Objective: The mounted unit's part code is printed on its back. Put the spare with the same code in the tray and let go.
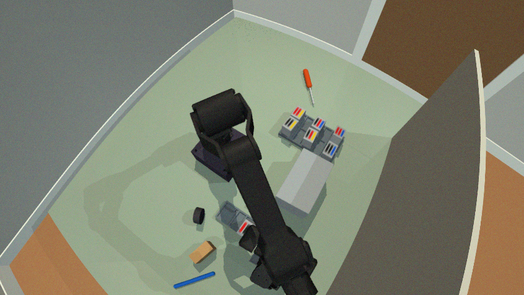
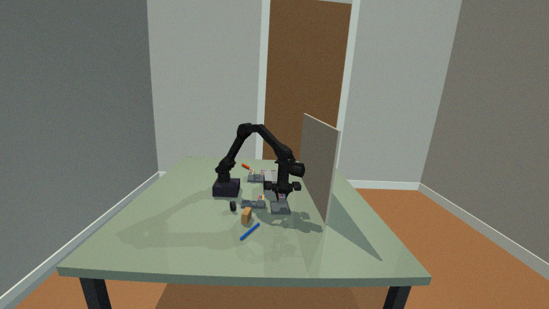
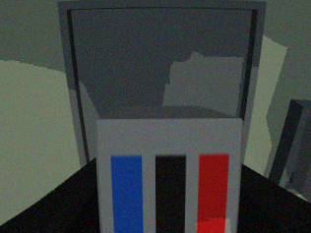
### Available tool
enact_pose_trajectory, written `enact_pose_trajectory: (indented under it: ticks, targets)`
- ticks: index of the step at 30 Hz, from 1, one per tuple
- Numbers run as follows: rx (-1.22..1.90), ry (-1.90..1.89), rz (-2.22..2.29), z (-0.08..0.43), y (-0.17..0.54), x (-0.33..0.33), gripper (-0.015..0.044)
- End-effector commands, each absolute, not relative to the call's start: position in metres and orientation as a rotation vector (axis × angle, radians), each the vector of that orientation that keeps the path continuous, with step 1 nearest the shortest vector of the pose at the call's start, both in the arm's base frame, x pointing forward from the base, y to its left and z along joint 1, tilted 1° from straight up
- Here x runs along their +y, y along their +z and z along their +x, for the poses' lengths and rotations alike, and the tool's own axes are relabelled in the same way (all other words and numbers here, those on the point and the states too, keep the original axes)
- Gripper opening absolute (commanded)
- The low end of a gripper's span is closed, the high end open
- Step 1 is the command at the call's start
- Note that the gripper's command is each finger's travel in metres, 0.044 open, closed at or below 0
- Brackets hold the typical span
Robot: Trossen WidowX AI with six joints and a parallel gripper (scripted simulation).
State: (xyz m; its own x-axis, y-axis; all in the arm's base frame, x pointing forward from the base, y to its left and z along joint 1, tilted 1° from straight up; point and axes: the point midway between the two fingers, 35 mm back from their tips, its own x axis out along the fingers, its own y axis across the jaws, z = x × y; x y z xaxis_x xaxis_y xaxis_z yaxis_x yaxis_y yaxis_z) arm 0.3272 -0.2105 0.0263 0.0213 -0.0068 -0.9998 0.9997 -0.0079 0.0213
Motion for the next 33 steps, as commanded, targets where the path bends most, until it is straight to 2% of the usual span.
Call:
enact_pose_trajectory:
  ticks: [1, 25, 33]
  targets:
    - [1.183, -1.204, 1.226, 0.327, 0.022, -0.21, 0.0]
    - [1.184, -1.205, 1.226, 0.324, 0.003, -0.207, 0.0]
    - [1.185, -1.203, 1.22, 0.324, 0.006, -0.208, 0.021]
